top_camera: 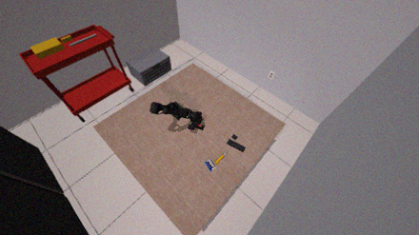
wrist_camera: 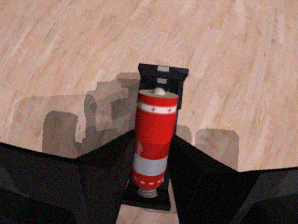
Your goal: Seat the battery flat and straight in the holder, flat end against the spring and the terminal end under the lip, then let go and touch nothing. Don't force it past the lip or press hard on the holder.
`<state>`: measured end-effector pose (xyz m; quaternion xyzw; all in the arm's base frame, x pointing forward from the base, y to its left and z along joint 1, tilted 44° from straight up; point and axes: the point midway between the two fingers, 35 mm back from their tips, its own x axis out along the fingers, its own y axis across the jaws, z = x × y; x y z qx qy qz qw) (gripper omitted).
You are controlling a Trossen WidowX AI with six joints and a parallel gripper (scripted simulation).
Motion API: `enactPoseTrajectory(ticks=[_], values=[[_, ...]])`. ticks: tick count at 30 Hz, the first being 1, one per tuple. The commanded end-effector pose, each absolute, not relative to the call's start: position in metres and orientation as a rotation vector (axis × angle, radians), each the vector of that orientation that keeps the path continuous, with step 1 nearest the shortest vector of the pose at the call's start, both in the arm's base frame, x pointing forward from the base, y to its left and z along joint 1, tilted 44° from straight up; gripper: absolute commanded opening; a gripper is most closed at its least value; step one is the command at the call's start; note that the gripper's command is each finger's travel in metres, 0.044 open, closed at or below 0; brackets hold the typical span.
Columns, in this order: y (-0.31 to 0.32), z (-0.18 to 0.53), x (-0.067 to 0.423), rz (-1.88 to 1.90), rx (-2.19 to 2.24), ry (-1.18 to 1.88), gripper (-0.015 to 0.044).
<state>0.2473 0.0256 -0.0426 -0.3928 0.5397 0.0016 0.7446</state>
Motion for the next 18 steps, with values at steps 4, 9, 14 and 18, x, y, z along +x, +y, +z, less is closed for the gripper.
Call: enactPoseTrajectory(ticks=[4,9,14,18], values=[[0.0228,-0.0464,0.2450,-0.019,-0.860,1.237,0.0081],[0.0228,-0.0473,0.2461,-0.031,-0.858,1.264,0.0081],[0.0229,-0.0480,0.2471,-0.042,-0.855,1.291,0.0081],[0.0228,-0.0485,0.2479,-0.052,-0.853,1.312,0.0081]])
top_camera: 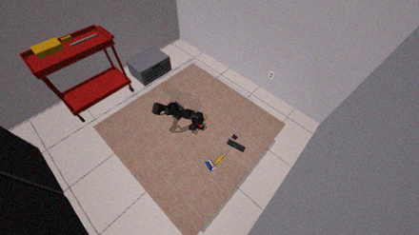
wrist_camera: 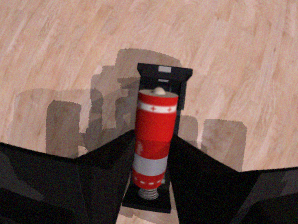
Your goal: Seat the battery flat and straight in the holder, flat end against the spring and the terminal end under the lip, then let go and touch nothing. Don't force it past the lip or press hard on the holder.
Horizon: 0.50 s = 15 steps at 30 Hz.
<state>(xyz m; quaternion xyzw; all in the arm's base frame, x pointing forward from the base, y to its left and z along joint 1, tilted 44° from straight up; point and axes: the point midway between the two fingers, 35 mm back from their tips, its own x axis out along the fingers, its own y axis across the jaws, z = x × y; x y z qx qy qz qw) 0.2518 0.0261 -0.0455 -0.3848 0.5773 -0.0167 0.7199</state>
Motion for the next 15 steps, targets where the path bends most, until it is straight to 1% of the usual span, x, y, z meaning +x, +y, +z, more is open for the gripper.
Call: enactPoseTrajectory(ticks=[1,15], values=[[0.0228,-0.0486,0.2480,-0.054,-0.853,1.318,0.0081],[0.0226,-0.0496,0.2505,-0.089,-0.846,1.390,0.0081]])
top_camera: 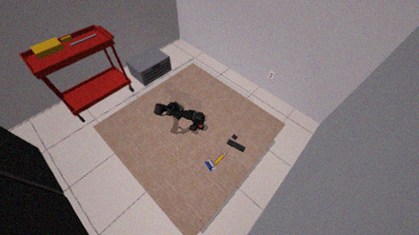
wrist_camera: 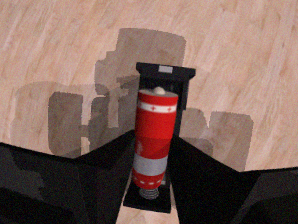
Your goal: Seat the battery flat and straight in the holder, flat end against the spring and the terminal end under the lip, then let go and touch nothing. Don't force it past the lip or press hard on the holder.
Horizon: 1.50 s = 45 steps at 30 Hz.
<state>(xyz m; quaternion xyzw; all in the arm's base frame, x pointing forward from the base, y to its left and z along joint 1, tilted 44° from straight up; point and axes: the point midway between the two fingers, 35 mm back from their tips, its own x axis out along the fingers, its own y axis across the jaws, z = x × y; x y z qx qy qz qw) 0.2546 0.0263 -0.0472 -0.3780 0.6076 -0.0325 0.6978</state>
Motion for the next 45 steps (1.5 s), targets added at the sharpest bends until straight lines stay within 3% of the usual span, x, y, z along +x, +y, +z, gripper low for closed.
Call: enactPoseTrajectory(ticks=[1,45], values=[[0.023,-0.050,0.251,-0.092,-0.846,1.396,0.0081],[0.023,-0.049,0.261,-0.190,-0.831,1.577,0.0081]])
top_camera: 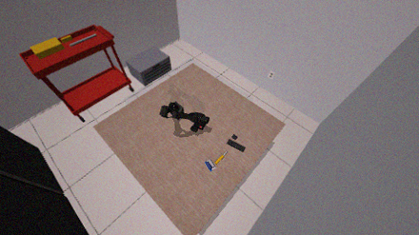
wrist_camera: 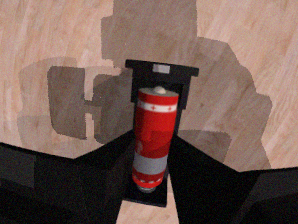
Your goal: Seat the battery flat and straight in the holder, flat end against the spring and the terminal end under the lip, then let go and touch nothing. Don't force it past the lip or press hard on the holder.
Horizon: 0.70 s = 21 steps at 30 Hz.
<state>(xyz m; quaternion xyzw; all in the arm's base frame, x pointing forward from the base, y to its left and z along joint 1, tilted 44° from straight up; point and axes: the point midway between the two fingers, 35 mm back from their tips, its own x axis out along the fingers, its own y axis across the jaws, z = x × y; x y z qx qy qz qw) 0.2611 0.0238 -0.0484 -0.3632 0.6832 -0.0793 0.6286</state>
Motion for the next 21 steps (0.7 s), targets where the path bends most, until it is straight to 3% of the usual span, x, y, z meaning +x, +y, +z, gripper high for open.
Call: enactPoseTrajectory(ticks=[1,21], values=[[0.0229,-0.0489,0.2615,-0.190,-0.831,1.578,0.0081],[0.0267,-0.0506,0.2713,-0.191,-0.830,1.581,0.0081]])
